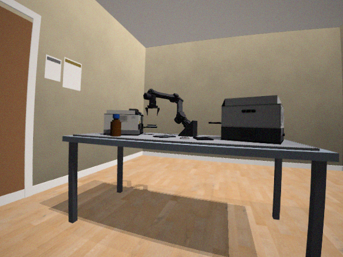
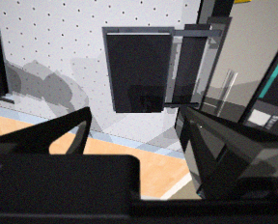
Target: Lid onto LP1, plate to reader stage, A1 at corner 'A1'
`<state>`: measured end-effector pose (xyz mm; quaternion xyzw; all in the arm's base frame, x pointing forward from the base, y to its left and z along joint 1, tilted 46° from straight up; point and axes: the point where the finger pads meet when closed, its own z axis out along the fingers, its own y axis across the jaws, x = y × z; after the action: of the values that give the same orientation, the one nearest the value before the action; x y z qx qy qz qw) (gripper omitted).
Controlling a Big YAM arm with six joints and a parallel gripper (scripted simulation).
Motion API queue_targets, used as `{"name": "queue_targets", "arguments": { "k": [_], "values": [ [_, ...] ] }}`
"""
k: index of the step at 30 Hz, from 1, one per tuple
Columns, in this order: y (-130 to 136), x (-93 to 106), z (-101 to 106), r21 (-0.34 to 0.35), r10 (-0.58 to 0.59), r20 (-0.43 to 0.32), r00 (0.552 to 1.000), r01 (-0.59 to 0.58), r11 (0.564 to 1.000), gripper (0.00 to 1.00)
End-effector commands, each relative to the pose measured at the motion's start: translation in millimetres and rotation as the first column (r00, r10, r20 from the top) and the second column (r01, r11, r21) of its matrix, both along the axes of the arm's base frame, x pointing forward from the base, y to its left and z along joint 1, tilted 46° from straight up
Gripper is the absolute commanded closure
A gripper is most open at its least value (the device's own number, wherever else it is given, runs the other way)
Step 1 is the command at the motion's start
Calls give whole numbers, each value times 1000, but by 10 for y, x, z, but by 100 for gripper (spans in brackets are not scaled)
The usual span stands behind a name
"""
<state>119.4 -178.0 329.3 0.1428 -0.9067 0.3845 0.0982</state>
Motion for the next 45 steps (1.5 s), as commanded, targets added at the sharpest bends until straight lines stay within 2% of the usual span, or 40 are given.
{"name": "queue_targets", "arguments": {
  "k": [1,10,16,23,26,32,38,45],
  "values": [
    [-50,37,138,-17,-29,46,999,30,999,0],
    [-40,72,117,-8,-20,46,999,21,1000,0],
    [-45,-32,41,-13,-17,20,1000,17,1000,0],
    [-60,-24,-22,-3,-15,11,1000,15,1000,0],
    [-77,-7,33,-11,-15,20,1000,15,1000,0],
    [-96,-20,-47,-2,-13,15,1000,13,1000,0],
    [-107,-17,-7,-11,-8,27,1000,8,1000,0],
    [-151,-25,-101,-3,-12,9,1000,12,1000,0]
  ]
}}
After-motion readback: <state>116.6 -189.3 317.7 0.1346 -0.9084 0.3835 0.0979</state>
